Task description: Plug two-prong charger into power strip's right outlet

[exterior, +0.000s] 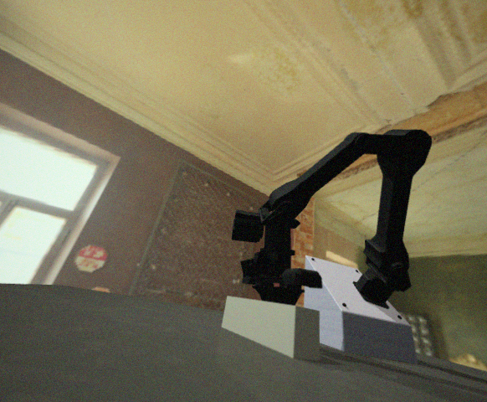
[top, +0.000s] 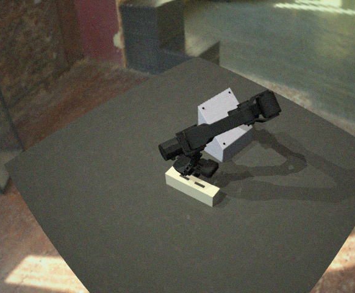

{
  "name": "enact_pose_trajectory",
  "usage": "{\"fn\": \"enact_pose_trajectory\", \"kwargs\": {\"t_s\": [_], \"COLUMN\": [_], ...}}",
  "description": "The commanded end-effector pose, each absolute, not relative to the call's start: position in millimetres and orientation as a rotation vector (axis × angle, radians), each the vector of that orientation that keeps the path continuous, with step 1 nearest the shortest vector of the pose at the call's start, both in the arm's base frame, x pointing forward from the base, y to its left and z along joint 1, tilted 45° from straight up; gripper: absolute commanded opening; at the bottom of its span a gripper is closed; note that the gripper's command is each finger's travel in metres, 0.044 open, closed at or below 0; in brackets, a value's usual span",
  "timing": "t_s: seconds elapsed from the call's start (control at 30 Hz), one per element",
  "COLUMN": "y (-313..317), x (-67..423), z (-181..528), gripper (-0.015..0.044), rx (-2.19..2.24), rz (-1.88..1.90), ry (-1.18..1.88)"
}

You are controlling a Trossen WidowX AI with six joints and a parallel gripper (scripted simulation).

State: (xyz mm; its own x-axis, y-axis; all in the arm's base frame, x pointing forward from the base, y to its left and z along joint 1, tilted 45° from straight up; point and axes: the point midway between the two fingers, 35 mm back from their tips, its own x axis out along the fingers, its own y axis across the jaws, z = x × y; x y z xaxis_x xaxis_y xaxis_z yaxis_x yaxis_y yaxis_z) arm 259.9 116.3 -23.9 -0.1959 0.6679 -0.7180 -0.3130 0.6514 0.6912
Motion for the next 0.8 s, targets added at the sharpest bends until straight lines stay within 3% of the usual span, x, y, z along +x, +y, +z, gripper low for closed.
{"fn": "enact_pose_trajectory", "kwargs": {"t_s": [0.0,0.77], "y": [118.8,122.2], "x": [268.1,276.6], "z": [-22.0,-20.8], "gripper": [0.0000,0.0000], "rx": [0.302,0.302], "rz": [0.912,0.913], "ry": [1.506,1.505]}}
